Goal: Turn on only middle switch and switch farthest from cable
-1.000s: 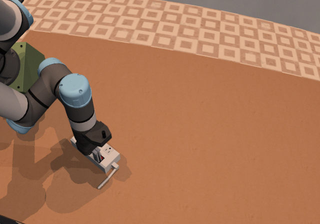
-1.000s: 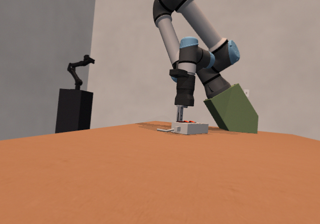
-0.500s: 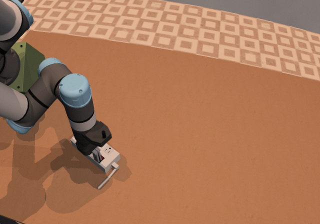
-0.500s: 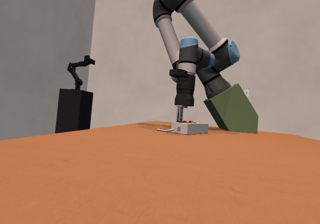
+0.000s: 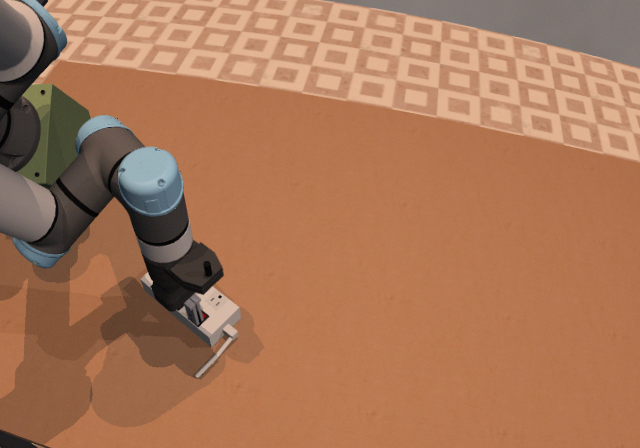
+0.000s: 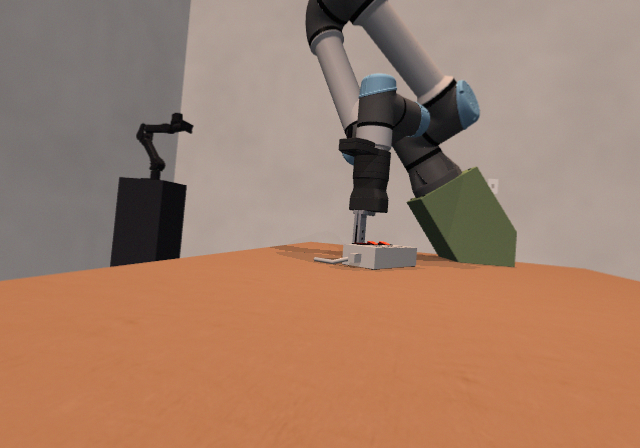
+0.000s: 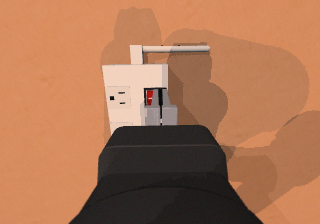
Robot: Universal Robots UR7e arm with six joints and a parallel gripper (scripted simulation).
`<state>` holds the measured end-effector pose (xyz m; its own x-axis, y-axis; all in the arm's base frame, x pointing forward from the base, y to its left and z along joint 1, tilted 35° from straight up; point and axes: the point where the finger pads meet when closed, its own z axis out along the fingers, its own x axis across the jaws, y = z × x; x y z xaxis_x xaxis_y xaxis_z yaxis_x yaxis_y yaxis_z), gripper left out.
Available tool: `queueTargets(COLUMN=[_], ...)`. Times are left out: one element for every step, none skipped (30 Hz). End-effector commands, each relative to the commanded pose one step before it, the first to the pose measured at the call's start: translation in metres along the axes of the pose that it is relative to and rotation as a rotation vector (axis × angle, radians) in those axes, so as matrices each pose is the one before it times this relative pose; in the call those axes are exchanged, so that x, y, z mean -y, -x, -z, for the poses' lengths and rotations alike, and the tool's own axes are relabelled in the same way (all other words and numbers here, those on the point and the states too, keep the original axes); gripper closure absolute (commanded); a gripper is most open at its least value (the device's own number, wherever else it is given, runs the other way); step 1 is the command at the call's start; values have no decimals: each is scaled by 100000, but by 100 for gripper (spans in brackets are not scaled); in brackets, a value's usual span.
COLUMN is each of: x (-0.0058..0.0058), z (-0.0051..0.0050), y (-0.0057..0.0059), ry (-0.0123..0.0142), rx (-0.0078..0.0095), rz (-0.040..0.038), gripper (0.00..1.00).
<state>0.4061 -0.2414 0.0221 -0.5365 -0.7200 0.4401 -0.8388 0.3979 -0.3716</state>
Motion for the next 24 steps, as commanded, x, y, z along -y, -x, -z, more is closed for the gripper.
queueTargets(x=[-7,0,0,0,0,0,0,0,0,0,0,0,0,0,-1,1,0,0,0,0,0,0,0,0], z=[-142,3,0,0,18,44,77,116,155,194,229,260,284,301,309,310,302,285,261,0,0,231,196,157], y=[19,0,0,0,0,0,0,0,0,0,0,0,0,0,0,0,0,0,0,0,0,0,0,0], ry=[308,0,0,0,0,0,0,0,0,0,0,0,0,0,0,0,0,0,0,0,0,0,0,0], rx=[160,0,0,0,0,0,0,0,0,0,0,0,0,0,0,0,0,0,0,0,0,0,0,0], rz=[-38,0,0,0,0,0,0,0,0,0,0,0,0,0,0,0,0,0,0,0,0,0,0,0], gripper=[100,100,100,100,100,100,100,100,100,100,100,100,100,100,100,100,100,100,100,100,100,100,100,100])
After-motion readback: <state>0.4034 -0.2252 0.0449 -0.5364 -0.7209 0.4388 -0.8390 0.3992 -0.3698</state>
